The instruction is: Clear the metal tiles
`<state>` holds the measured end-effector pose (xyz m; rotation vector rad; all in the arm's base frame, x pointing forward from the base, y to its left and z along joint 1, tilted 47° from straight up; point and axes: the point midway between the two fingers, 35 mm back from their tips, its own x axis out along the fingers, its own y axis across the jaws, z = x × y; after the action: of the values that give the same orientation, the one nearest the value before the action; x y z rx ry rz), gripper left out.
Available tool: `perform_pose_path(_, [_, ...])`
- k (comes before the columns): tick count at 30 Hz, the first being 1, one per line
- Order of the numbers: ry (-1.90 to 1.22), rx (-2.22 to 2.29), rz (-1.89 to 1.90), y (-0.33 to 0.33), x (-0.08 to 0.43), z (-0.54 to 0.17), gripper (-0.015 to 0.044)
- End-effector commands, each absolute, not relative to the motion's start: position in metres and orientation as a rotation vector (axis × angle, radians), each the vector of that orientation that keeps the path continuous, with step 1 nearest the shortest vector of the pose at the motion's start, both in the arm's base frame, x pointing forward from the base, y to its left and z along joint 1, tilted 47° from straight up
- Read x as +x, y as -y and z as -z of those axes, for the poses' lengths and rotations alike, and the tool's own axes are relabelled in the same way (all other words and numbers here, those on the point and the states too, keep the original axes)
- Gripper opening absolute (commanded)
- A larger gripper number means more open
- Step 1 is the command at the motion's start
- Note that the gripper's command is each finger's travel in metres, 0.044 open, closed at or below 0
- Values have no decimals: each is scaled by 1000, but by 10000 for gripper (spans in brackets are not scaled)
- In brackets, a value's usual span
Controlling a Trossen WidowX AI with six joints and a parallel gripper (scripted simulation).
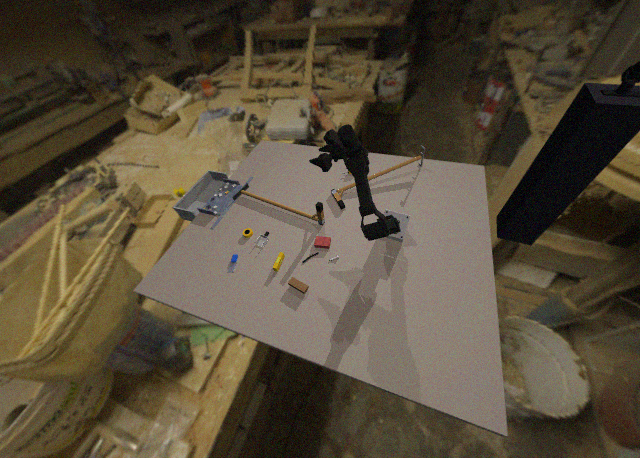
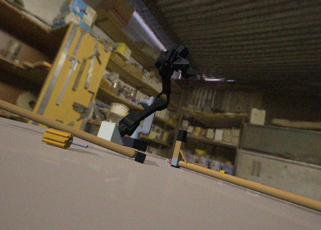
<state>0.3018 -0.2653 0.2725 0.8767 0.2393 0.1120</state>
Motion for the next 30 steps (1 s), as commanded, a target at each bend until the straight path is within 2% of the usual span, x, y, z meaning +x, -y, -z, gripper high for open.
perform_pose_path(1, [-209, 867, -105, 262, 286, -276, 440])
perform_pose_path(15, [-129, 813, -77, 252, 244, -285, 440])
perform_pose_path(30, [-125, 810, -75, 252, 243, -284, 440])
